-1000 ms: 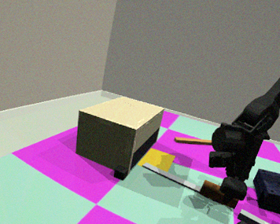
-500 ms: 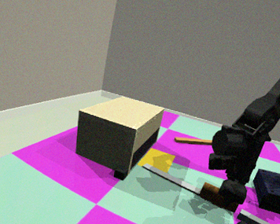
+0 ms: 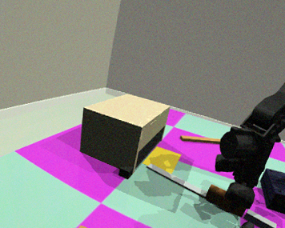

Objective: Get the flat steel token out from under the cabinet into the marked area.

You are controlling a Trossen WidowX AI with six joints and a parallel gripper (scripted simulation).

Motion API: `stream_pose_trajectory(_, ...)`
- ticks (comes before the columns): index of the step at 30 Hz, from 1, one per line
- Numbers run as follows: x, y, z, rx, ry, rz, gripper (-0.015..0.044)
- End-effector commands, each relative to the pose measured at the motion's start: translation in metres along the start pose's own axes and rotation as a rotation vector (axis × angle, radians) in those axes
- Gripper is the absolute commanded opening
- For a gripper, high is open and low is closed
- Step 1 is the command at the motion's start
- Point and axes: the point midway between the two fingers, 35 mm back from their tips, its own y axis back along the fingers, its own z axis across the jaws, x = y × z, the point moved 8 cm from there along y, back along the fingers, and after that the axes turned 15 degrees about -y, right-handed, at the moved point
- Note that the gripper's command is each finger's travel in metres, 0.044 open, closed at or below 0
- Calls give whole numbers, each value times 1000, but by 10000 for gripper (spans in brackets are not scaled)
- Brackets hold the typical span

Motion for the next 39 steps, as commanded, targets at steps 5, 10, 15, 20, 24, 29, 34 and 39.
stream_pose_trajectory(5,1,0,2,-1,-4,0,53)
stream_pose_trajectory(10,1,0,3,-1,-4,0,184)
stream_pose_trajectory(15,1,0,3,-2,-4,0,200)
stream_pose_trajectory(20,1,0,2,-7,-4,-1,270)
stream_pose_trajectory(24,1,0,2,-7,-4,-1,270)
stream_pose_trajectory(29,1,-1,2,-7,-4,-1,270)
stream_pose_trajectory(34,3,-4,1,-7,-5,-1,270)
stream_pose_trajectory(39,2,-2,2,-8,-3,-3,165)
